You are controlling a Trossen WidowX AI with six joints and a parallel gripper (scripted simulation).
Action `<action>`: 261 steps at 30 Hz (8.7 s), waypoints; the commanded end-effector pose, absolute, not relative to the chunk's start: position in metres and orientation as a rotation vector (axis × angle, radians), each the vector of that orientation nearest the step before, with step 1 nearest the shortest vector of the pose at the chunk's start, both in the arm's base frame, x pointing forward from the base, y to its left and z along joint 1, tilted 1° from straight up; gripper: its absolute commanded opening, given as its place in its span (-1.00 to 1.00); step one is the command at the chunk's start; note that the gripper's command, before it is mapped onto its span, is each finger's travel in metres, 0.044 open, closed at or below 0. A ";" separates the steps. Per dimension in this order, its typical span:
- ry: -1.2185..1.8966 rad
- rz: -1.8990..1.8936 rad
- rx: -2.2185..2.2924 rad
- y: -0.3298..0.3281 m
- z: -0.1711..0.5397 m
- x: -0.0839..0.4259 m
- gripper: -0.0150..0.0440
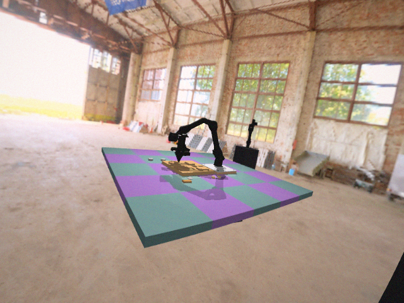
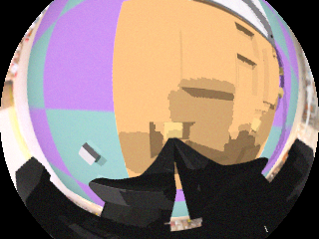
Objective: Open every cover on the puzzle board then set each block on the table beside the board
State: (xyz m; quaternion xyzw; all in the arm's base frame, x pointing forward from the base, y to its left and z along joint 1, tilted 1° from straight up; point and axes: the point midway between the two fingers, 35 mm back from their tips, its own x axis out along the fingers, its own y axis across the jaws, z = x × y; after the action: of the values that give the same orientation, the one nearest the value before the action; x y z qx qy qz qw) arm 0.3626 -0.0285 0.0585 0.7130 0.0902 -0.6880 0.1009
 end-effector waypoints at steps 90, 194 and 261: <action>0.272 -2.019 2.118 -0.028 0.075 0.354 0.00; 0.272 -2.019 2.118 -0.028 0.102 0.353 -0.22; 0.258 -2.021 2.105 -0.183 0.130 0.297 -0.22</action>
State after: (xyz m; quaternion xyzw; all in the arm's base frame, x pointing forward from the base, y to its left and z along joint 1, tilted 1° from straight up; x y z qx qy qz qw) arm 0.2969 -0.1831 0.1356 0.7160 0.0838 -0.6847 0.1071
